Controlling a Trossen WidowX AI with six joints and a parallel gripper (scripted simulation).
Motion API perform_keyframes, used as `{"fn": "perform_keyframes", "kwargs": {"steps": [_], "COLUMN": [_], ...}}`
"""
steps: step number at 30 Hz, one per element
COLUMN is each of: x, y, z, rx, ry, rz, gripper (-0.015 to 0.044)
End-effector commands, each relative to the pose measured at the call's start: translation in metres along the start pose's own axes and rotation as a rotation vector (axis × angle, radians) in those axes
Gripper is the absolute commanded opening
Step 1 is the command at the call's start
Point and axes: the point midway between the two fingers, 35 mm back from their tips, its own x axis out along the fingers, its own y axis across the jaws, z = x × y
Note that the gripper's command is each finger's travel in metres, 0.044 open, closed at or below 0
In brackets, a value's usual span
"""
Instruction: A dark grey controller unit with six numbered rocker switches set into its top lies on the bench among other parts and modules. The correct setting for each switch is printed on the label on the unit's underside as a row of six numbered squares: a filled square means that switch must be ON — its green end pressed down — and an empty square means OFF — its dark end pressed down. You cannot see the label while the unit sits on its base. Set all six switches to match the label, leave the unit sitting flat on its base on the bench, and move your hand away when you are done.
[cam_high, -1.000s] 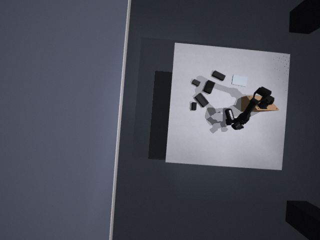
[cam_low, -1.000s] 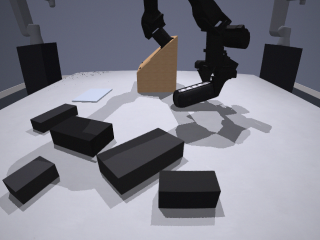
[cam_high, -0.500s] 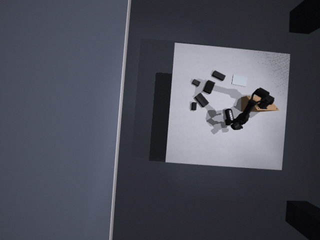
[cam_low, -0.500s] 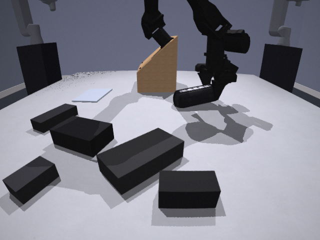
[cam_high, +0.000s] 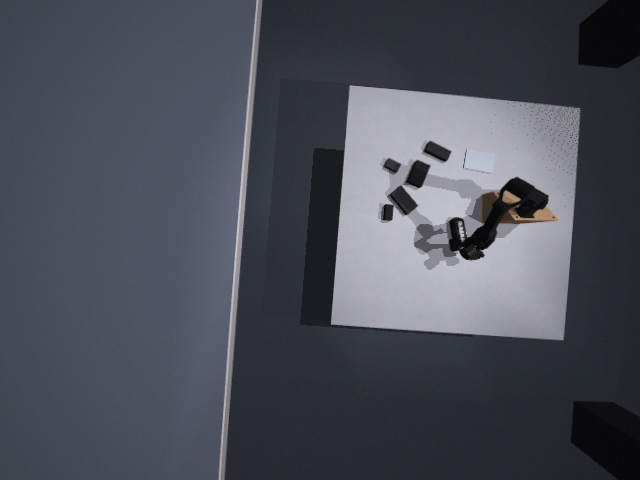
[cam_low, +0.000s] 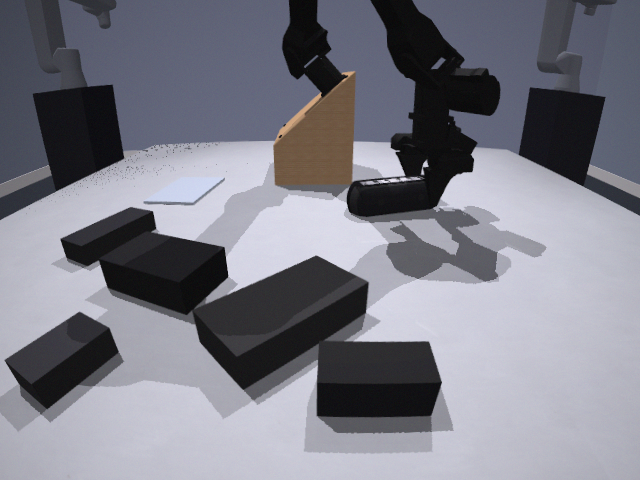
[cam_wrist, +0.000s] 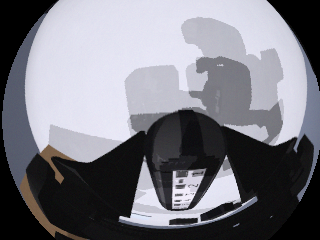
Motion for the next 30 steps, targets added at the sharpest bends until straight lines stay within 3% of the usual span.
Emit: {"fn": "perform_keyframes", "kwargs": {"steps": [1, 13, 17, 26, 30], "x": [0.005, 0.005, 0.005, 0.004, -0.016], "y": [0.001, 0.0, 0.0, 0.0, -0.002], "z": [-0.001, 0.0, 0.001, -0.001, -0.029], "rx": [-0.006, -0.001, -0.001, -0.001, -0.002], "ry": [0.013, 0.002, 0.0, 0.0, 0.0], "rz": [0.001, 0.0, 0.002, 0.002, 0.002], "gripper": [0.0338, 0.0338, 0.044, 0.044, 0.044]}}
